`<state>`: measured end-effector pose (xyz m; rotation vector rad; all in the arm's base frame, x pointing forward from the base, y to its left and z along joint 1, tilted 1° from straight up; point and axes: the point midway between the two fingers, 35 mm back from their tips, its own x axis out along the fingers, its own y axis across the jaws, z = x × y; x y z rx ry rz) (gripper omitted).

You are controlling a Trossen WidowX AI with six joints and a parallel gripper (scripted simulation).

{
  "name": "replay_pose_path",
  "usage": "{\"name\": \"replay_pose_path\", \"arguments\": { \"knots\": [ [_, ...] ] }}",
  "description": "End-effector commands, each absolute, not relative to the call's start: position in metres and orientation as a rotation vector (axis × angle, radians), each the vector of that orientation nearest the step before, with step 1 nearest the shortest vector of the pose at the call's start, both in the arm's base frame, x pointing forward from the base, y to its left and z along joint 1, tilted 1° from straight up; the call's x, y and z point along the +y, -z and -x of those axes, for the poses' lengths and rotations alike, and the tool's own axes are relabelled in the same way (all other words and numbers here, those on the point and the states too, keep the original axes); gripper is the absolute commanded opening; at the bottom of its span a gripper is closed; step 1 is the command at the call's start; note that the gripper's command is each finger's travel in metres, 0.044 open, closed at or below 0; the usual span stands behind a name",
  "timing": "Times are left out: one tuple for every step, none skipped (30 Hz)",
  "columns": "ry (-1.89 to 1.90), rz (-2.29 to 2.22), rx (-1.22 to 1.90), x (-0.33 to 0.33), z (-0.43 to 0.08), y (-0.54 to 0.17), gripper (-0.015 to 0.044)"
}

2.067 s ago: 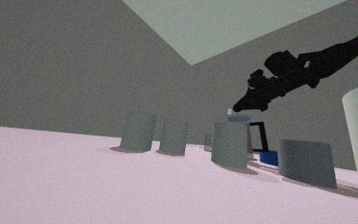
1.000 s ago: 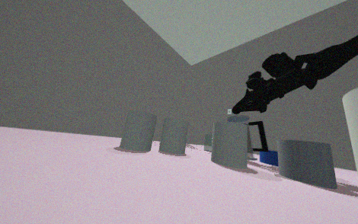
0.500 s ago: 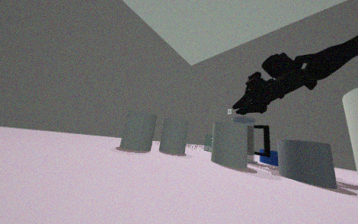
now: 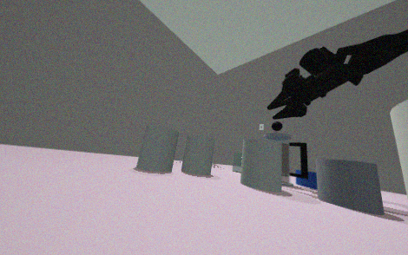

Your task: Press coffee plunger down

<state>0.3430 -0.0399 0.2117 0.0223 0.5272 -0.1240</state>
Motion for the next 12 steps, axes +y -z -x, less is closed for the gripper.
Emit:
{"name": "replay_pose_path", "arguments": {
  "knots": [
    [0.127,-0.018,0.514,-0.0379,-0.3306,-0.2495,0.044],
    [0.129,-0.019,0.514,-0.0388,-0.3307,-0.2486,0.044],
    [0.129,-0.019,0.514,-0.0388,-0.3308,-0.2475,0.044],
    [0.129,-0.019,0.514,-0.0389,-0.3309,-0.2464,0.044],
    [0.129,-0.019,0.514,-0.0389,-0.3309,-0.2464,0.044],
    [0.129,-0.019,0.514,-0.0389,-0.3309,-0.2464,0.044],
    [0.129,-0.019,0.514,-0.0389,-0.3309,-0.2464,0.044],
    [0.129,-0.019,0.514,-0.0389,-0.3309,-0.2464,0.044],
    [0.129,-0.019,0.514,-0.0389,-0.3309,-0.2464,0.044],
    [0.129,-0.019,0.514,-0.0389,-0.3309,-0.2464,0.044],
    [0.129,-0.019,0.514,-0.0389,-0.3309,-0.2464,0.044],
    [0.129,-0.019,0.514,-0.0389,-0.3309,-0.2464,0.044]
  ]
}}
